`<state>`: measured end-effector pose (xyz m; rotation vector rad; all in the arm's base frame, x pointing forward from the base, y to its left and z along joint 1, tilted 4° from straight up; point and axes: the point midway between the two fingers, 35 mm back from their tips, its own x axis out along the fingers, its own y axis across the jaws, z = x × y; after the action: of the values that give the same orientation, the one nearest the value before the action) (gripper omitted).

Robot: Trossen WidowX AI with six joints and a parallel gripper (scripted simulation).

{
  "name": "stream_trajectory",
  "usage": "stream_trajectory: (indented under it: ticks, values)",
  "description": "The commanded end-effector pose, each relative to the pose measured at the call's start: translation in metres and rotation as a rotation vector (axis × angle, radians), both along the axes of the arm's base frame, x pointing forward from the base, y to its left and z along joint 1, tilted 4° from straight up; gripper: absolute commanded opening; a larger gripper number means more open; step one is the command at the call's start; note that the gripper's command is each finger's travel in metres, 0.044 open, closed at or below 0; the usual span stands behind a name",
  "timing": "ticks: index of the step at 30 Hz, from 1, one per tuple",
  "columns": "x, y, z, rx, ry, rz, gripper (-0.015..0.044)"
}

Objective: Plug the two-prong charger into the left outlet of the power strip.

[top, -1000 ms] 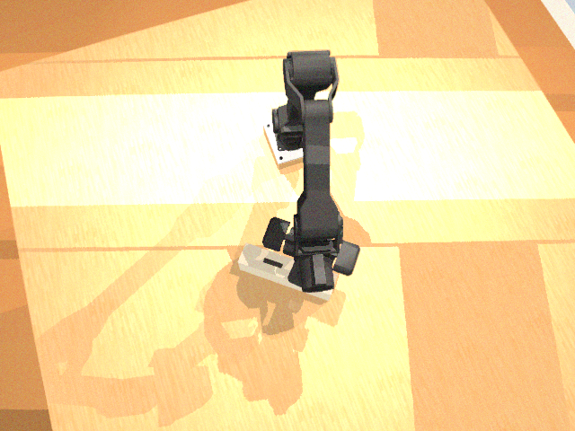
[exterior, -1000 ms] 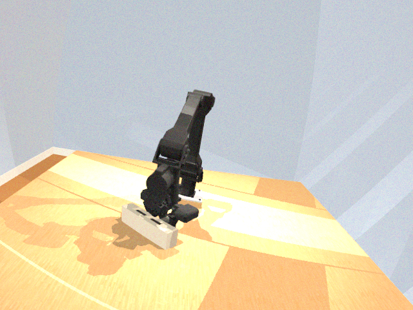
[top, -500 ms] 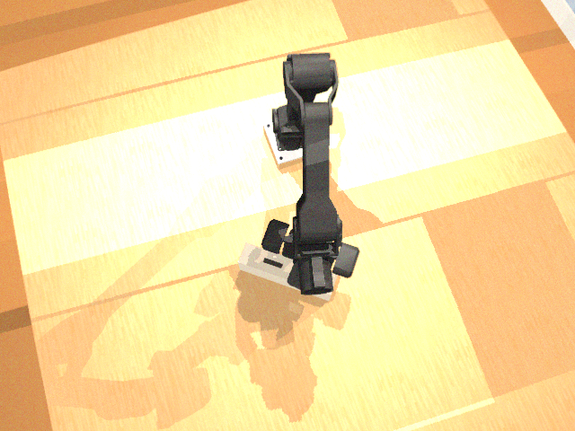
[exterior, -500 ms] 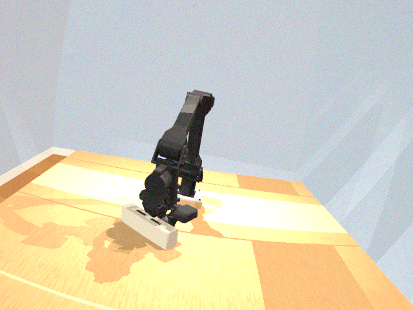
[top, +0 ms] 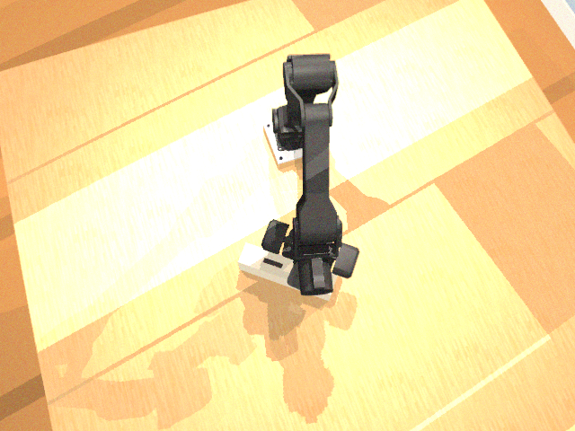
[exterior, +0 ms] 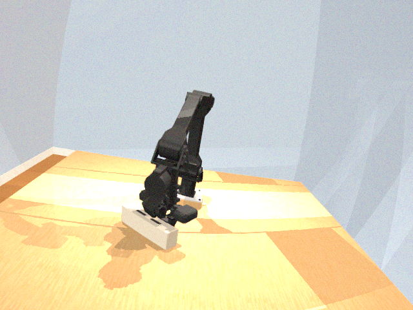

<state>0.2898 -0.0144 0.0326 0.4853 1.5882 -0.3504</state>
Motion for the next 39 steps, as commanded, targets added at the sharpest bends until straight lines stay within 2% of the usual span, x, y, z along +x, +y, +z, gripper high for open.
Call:
stream_trajectory:
  ticks: [1, 4, 21, 39]
  values:
    - [0.0004, 0.0, 0.0, 0.0, -0.002, 0.0, 0.0]
    - [0.0004, 0.0, 0.0, 0.0, -0.002, 0.0, 0.0]
    - [0.0002, 0.0001, 0.0, 0.0, -0.002, 0.0, 0.044]
    - [-0.0046, 0.003, -0.0001, -0.006, -0.014, -0.001, 0.044]
